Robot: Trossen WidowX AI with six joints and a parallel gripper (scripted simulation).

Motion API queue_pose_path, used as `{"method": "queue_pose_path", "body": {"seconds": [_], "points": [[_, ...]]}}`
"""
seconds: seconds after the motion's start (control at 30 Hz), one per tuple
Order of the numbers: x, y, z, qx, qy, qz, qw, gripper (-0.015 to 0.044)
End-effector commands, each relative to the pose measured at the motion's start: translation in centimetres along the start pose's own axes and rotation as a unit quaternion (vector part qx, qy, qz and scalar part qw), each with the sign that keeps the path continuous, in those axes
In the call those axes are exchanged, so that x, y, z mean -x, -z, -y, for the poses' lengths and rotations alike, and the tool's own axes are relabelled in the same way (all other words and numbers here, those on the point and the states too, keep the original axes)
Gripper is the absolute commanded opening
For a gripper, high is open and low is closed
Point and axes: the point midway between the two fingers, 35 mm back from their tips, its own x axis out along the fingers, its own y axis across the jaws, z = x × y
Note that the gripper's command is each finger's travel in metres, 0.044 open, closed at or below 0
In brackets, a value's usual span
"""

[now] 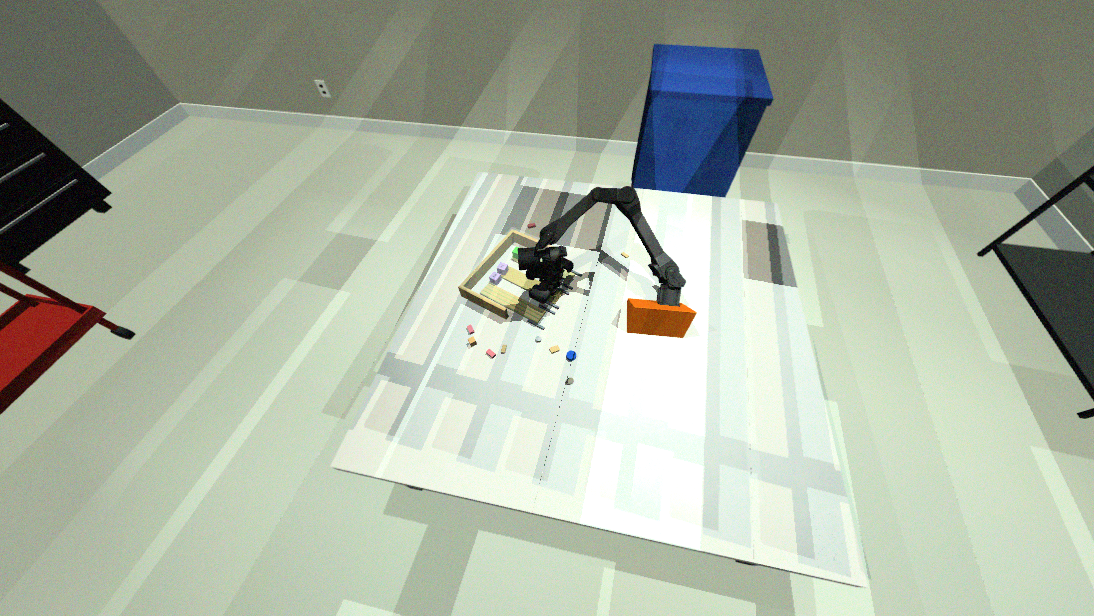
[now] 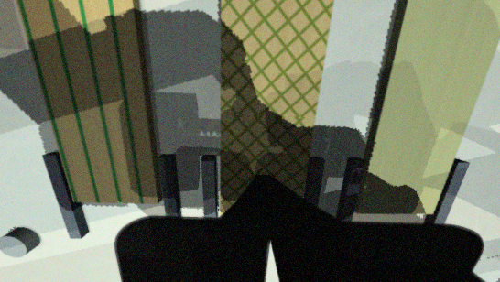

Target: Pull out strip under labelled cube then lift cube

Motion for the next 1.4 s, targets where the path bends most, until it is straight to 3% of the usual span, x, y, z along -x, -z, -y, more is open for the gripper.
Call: {"method": "queue_pose_path", "body": {"seconds": [0.0,1.37], "points": [[-0.17,0.00,0.05,0.003,0.002,0.001,1.000,0.0000],[-0.57,-0.14,-0.04,0.003,0.003,0.001,1.000,0.0000]]}}
